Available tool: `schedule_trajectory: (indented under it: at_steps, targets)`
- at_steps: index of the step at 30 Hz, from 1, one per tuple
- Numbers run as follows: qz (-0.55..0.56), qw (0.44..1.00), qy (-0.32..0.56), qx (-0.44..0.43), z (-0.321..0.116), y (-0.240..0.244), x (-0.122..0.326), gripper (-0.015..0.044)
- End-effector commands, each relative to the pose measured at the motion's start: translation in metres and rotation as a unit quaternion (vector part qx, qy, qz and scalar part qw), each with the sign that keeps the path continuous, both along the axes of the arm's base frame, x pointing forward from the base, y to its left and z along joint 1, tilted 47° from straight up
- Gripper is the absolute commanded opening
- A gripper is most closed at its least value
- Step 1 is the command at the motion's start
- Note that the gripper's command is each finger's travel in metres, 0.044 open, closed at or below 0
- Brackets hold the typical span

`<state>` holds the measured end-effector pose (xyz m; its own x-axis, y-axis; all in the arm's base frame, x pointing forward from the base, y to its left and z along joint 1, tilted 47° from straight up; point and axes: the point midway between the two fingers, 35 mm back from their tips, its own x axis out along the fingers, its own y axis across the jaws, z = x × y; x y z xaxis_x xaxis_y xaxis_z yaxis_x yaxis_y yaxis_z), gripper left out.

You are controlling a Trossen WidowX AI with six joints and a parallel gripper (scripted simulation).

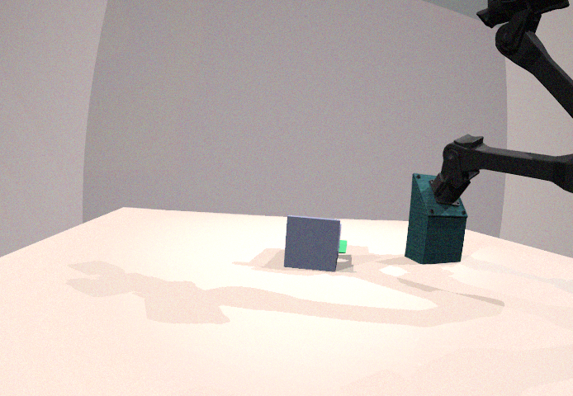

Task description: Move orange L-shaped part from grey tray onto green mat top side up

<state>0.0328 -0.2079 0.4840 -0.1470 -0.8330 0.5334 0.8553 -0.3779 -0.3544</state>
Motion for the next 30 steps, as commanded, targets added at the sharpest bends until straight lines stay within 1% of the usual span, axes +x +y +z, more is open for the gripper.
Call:
schedule_trajectory:
  at_steps: [1,5,7,11,14,18,22,26,30]
  targets:
    - [0.105,0.99,0.065,0.073,-0.028,-0.036,0.065,0.018]
    - [0.213,0.957,0.122,0.156,-0.072,-0.054,0.133,0.018]
    - [0.266,0.929,0.158,0.202,-0.101,-0.057,0.17,0.018]
    - [0.365,0.856,0.207,0.301,-0.162,-0.048,0.231,0.018]
    - [0.429,0.781,0.24,0.386,-0.214,-0.03,0.268,0.018]
    - [0.494,0.652,0.266,0.51,-0.285,0.013,0.303,0.018]
    - [0.519,0.492,0.27,0.645,-0.35,0.072,0.316,0.018]
    - [0.488,0.32,0.253,0.771,-0.397,0.136,0.309,0.018]
    - [0.397,0.148,0.217,0.88,-0.423,0.199,0.289,0.018]
